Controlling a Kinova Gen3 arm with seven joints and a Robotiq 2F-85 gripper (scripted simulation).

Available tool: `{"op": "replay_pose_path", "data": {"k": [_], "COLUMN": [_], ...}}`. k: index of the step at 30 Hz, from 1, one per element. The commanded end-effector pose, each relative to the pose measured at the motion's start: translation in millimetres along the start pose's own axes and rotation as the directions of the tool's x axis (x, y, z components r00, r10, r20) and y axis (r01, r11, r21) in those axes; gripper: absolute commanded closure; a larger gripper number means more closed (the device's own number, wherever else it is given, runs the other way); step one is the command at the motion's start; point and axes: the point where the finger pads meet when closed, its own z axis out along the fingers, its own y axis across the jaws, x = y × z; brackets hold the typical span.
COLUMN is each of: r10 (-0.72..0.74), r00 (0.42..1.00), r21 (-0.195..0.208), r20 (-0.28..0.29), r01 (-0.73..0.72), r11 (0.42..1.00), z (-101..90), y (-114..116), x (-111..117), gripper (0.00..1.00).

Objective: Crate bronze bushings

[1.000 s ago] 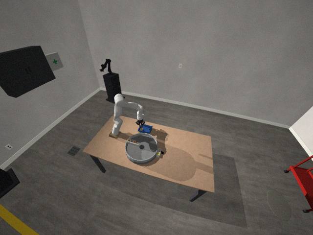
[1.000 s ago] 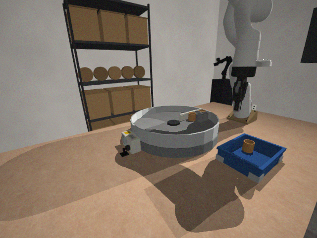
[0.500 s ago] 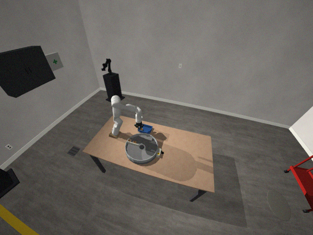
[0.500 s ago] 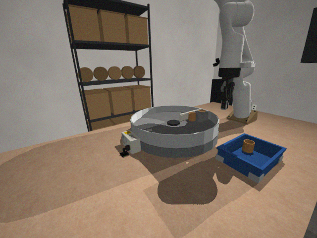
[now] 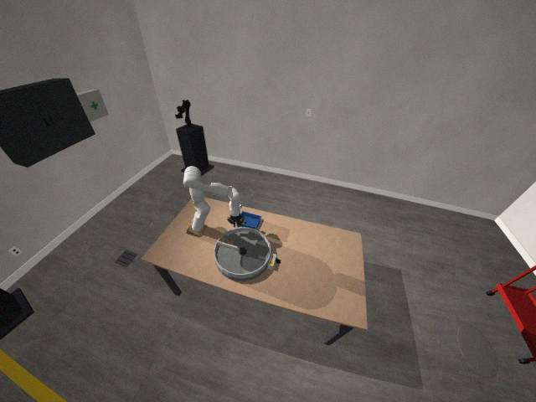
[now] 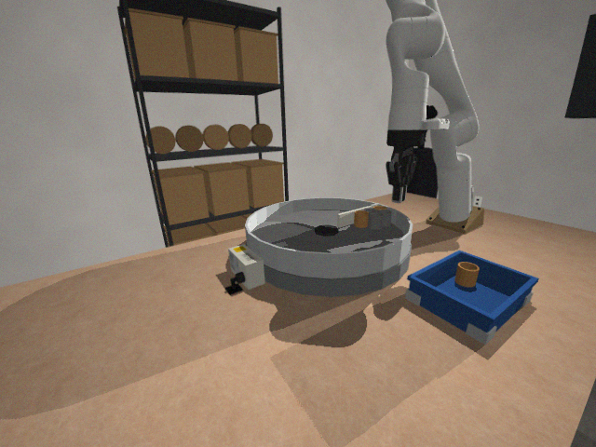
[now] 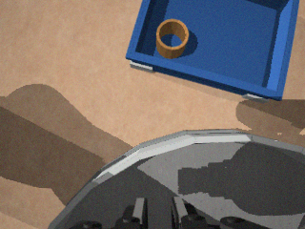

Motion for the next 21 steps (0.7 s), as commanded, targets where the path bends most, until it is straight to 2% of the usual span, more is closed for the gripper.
{"op": "replay_pose_path", "data": {"k": [1, 2, 7, 19, 21], "r10": [0.002, 0.002, 0.001, 0.001, 0.0], "r00": [1.0, 1.0, 1.0, 1.0, 1.0], "r21": [-0.002, -0.002, -0.002, -0.002, -0.001], "r20": [-0.002, -0.002, -0.002, -0.002, -0.001], "r01": [-0.002, -0.002, -0.001, -0.001, 0.0], "r11": [1.0, 1.0, 1.0, 1.0, 1.0], "z": [-0.5, -0.5, 4.0, 4.0, 5.8], "y": [0, 0, -11, -11, -16], "x": [0, 0, -56, -56, -78], "gripper": [0.82, 0.82, 0.82, 0.82, 0.82]}}
